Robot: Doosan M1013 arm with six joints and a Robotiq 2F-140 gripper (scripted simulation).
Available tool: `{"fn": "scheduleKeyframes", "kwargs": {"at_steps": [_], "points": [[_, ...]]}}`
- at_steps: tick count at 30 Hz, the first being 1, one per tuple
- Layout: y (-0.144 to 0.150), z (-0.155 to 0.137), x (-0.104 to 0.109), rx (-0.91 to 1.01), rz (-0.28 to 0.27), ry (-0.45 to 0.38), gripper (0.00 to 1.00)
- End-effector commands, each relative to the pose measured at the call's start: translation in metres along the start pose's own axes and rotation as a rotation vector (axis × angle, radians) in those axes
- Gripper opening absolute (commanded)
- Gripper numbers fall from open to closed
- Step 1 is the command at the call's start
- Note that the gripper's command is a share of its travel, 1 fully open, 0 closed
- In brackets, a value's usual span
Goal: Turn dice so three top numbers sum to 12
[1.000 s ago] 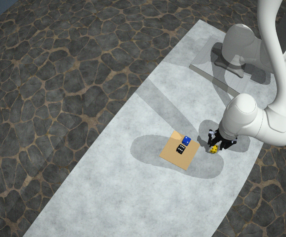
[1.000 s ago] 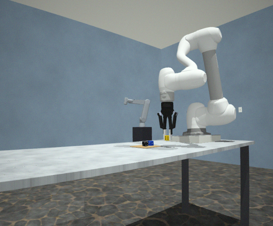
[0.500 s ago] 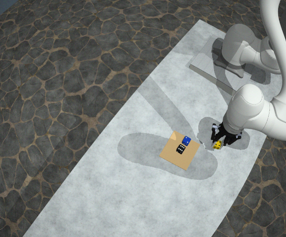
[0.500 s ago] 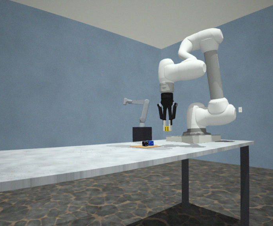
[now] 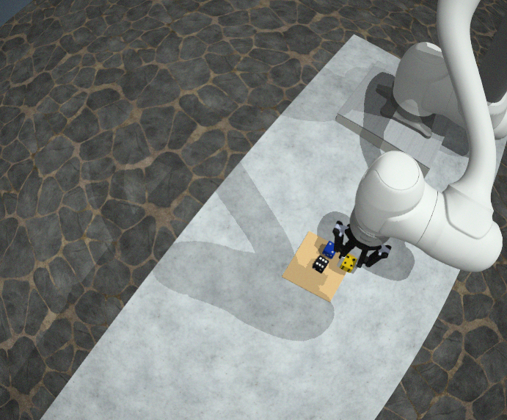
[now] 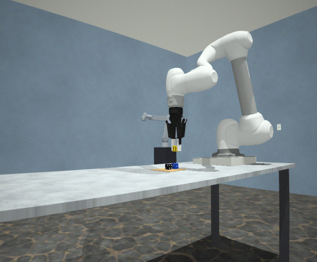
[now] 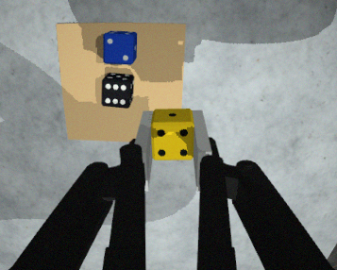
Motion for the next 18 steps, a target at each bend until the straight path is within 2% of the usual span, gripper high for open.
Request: {"fn": "scheduleKeyframes", "kwargs": {"at_steps": [1,3,5,18], "points": [[-0.06,-0.022,0.0,-0.102,-0.001,0.002,0.16],[-0.06,-0.022,0.0,-0.102,-0.001,0.002,0.16],[-0.073,-0.025,0.0,-0.124,-0.001,0.002,0.16],[-0.073,-0.025,-0.001,-0.124,-0.001,0.002,0.16]]}}
Point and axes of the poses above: the point where the finger pads meet when closed, its own x axis back along the fingers, its own y axis across the jaws, z = x × y, the point moved 6 cm from there along x, back along the fingers, and after that the axes turned 12 degrees about x, right-handed, at the moved point
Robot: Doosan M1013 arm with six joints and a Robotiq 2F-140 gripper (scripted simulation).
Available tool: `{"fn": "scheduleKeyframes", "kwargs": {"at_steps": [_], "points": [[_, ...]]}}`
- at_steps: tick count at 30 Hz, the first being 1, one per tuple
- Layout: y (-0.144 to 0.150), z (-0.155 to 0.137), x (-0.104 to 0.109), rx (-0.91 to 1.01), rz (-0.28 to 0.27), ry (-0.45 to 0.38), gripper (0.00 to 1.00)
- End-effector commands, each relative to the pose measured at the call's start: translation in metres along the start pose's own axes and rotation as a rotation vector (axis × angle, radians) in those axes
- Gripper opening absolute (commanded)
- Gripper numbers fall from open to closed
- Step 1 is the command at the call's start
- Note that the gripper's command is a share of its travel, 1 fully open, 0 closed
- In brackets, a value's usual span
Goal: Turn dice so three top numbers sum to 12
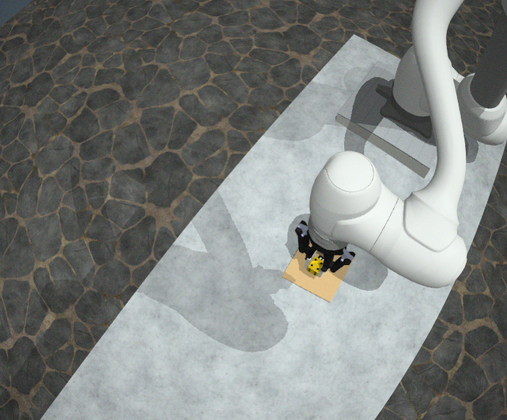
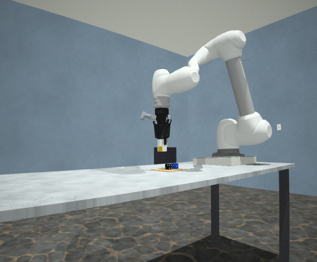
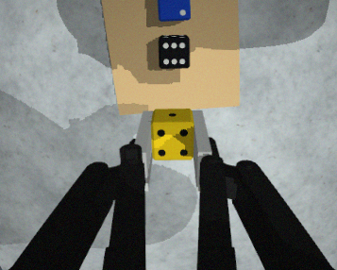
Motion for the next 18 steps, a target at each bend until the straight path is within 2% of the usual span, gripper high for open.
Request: {"fn": "scheduleKeyframes", "kwargs": {"at_steps": [1,7,18], "points": [[0.0,0.0,-0.001,0.0,0.0,0.0,0.16],[0.0,0.0,-0.01,0.0,0.0,0.0,0.16],[0.001,-0.001,-0.055,0.0,0.0,0.0,0.16]]}}
Point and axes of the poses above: the point where the finger pads meet when closed, its own x axis back along the fingers, its own y axis across the jaws, z = x × y, the point moved 6 cm from there along x, back along the fingers, and after that the axes turned 12 degrees about x, right-handed, at the moved point
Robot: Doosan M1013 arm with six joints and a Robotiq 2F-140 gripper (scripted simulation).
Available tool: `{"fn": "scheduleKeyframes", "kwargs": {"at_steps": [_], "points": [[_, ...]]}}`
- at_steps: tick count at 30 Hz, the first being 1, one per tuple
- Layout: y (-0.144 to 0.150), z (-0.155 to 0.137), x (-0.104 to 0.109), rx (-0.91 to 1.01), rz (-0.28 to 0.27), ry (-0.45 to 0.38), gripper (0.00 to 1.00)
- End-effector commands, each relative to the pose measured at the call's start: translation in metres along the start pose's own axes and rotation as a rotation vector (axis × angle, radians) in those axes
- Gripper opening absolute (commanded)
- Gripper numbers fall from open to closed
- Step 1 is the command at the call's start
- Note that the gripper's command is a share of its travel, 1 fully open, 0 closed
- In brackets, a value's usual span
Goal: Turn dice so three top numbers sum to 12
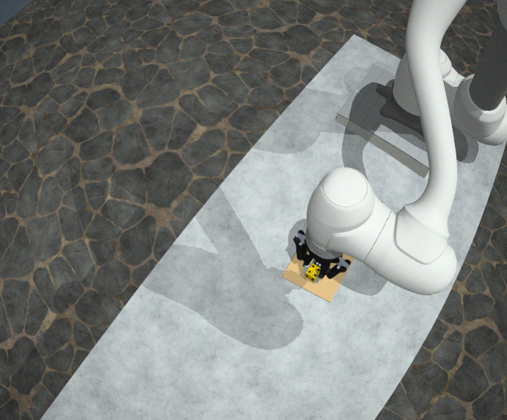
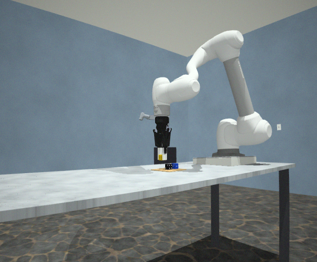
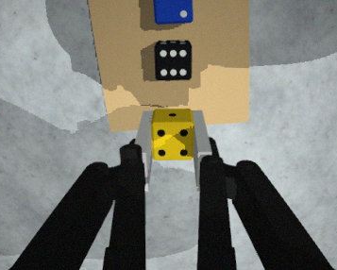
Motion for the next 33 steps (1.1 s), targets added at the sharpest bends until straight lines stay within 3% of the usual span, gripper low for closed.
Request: {"fn": "scheduleKeyframes", "kwargs": {"at_steps": [1,12,33], "points": [[0.0,0.0,-0.008,0.0,0.0,0.0,0.16],[0.0,-0.001,-0.045,0.0,0.0,0.0,0.16],[0.001,-0.001,-0.048,0.0,0.0,0.0,0.16]]}}
Point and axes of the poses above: the point where the finger pads meet when closed, its own x axis back along the fingers, its own y axis across the jaws, z = x × y, the point moved 6 cm from there along x, back along the fingers, and after that the axes turned 12 degrees about x, right-handed, at the moved point
